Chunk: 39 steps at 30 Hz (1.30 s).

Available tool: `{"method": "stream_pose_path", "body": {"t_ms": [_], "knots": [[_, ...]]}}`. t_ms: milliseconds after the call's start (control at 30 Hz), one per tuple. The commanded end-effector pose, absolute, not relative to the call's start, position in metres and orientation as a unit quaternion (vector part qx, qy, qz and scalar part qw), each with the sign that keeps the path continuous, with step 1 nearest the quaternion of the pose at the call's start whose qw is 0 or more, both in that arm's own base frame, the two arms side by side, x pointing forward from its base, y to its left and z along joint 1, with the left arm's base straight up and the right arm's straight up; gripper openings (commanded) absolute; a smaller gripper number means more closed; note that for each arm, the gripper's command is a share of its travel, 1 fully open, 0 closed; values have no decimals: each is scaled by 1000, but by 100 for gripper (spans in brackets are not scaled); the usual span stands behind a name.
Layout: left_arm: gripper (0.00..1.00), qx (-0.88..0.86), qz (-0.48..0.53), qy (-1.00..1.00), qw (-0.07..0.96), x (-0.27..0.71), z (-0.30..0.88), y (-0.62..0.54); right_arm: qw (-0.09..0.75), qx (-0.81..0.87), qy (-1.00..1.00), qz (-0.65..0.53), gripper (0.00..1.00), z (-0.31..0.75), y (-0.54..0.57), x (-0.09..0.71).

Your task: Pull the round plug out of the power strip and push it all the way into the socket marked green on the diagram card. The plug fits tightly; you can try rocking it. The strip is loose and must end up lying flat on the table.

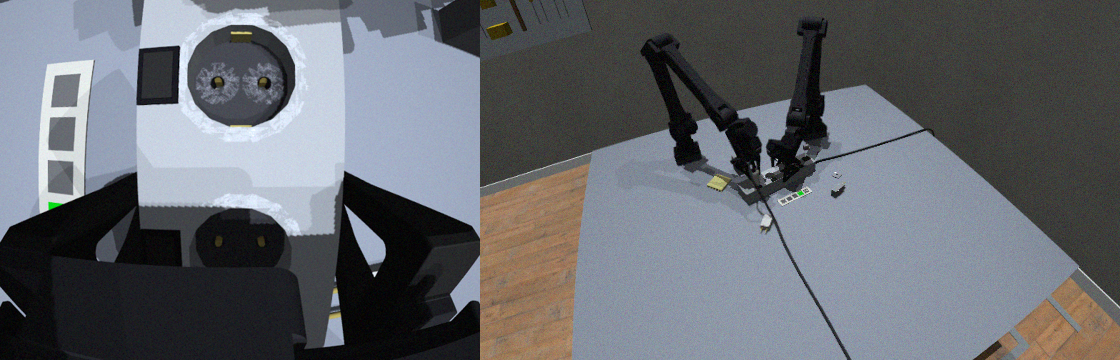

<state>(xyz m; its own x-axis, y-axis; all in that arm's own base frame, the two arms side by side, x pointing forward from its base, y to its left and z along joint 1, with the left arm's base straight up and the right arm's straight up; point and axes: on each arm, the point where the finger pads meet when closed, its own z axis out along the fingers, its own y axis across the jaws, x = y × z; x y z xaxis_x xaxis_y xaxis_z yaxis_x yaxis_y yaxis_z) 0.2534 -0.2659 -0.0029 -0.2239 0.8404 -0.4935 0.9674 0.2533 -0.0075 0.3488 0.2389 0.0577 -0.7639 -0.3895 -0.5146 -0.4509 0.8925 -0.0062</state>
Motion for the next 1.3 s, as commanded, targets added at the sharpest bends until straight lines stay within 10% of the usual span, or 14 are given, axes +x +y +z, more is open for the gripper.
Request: {"method": "stream_pose_path", "body": {"t_ms": [0,1267], "knots": [[73,582,-151,783,158,240,-29,-246,286,-223,929,72,33,89,250,368],[73,585,-154,776,181,251,-16,-258,310,-221,921,78,33,96,253,370]]}}
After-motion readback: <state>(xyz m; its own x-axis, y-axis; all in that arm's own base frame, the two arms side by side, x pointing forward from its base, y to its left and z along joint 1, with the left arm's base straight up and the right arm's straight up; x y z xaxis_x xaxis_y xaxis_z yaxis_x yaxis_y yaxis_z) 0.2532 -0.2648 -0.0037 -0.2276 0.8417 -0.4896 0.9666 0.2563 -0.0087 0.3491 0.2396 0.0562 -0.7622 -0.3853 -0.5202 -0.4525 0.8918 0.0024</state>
